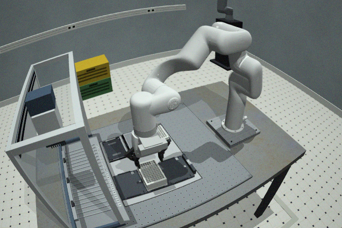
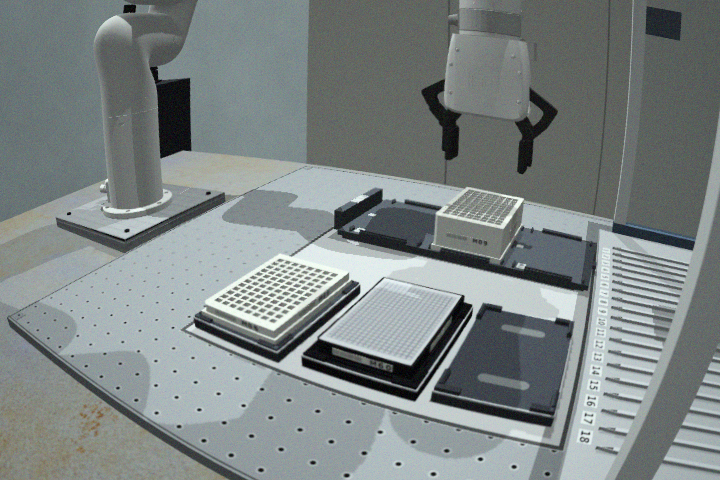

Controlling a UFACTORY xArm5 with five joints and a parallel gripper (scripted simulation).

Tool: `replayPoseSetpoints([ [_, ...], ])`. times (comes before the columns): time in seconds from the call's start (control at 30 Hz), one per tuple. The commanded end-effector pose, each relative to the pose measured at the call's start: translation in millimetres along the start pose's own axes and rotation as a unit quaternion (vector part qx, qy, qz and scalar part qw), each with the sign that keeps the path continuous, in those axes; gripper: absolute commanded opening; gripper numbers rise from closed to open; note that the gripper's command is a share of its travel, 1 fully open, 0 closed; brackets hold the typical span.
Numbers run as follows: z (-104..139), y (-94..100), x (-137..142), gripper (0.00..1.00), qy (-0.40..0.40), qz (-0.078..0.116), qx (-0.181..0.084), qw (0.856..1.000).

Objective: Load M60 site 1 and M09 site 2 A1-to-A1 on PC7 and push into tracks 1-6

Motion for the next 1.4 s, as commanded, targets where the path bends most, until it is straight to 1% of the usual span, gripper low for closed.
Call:
replayPoseSetpoints([
  [0.0,1,5.4,1,1.0,0.0,0.001,0.007,1.0],
  [1.03,2,53.8,1,1.0,0.0,0.001,0.007,1.0],
  [1.2,2,58.4,1,1.0,0.0,0.001,0.007,1.0],
  [1.37,2,58.4,1,1.0,0.0,0.001,0.007,1.0],
])
Point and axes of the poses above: the point where the finger pads meet when closed, its own y axis back along the fingers, its own x axis across the jaws, z = x × y, the point moved 9 cm from there along y, back along the fingers, and after that the axes turned 6 degrees about y, right-handed, at the moved point
